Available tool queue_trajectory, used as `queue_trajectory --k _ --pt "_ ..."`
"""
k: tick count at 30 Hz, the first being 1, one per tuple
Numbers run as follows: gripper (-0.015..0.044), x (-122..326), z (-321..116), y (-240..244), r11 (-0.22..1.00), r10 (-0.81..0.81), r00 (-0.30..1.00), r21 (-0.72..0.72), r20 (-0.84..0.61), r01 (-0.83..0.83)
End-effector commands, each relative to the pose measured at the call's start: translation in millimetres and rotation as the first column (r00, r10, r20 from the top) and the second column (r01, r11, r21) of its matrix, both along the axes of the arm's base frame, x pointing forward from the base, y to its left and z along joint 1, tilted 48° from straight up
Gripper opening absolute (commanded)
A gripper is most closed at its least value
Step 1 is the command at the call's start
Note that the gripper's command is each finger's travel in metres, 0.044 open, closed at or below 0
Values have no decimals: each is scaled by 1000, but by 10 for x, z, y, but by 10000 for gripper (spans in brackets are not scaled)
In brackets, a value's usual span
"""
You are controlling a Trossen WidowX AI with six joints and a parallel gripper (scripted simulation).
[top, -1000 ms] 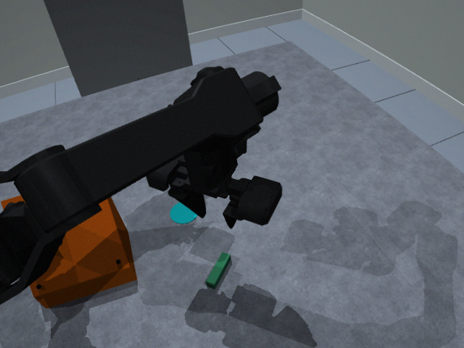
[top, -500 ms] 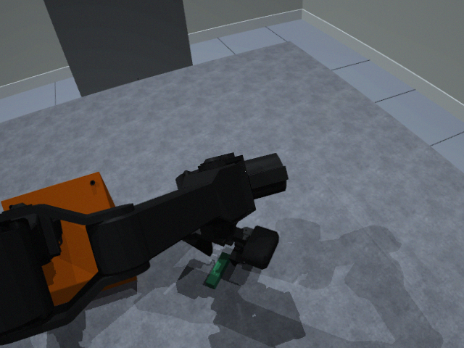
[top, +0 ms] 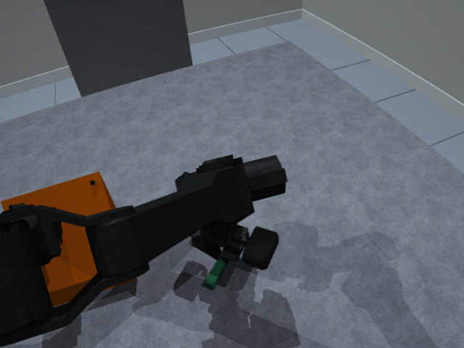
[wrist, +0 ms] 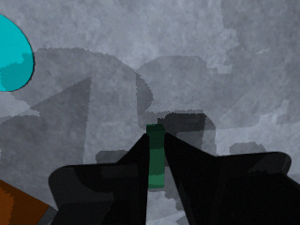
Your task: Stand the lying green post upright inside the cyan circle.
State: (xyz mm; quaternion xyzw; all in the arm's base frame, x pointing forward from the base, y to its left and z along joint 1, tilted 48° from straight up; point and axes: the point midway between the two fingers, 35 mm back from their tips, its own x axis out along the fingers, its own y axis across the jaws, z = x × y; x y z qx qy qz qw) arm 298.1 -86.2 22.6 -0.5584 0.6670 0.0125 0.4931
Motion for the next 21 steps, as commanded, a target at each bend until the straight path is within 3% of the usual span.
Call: queue_trajectory --k 1,21 --pt "23 16 52 68 1000 1 1000 0 5 -1" --pt "23 -14 440 545 1000 2 1000 11 3 -2"
